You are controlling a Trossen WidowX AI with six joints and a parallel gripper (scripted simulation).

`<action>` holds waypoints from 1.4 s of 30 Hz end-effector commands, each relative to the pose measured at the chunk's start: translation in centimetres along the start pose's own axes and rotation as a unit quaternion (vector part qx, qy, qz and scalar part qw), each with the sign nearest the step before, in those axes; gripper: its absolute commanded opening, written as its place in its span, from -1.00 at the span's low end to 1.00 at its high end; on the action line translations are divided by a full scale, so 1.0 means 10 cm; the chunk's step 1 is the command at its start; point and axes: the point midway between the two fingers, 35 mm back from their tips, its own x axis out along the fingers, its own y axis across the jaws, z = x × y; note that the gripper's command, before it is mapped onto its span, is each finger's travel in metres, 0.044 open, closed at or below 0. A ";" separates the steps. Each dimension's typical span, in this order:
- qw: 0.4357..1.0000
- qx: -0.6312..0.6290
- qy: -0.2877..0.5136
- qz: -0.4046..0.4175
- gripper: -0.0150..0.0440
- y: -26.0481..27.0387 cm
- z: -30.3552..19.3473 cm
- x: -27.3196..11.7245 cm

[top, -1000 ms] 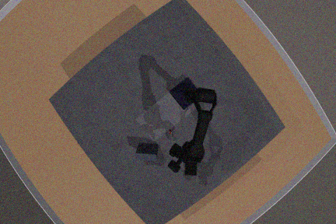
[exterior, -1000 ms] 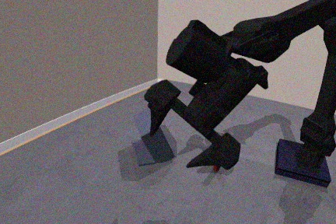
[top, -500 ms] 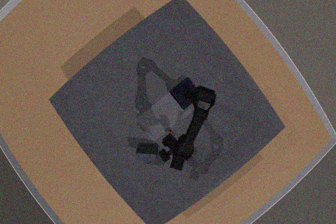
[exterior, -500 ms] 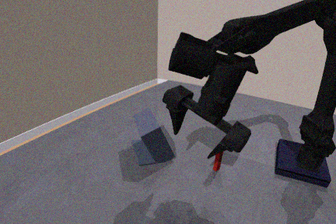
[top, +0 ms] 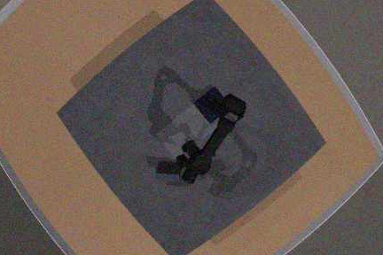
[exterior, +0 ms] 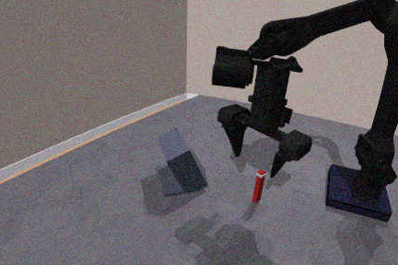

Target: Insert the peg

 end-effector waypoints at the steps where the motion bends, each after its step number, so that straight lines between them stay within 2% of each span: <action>1: 0.999 0.041 -0.002 -0.036 1.00 -0.05 0.15 -0.04; 11: 0.998 0.046 -0.003 -0.041 1.00 -0.07 0.17 -0.02; 42: 0.998 0.046 -0.003 -0.042 1.00 -0.11 0.17 0.48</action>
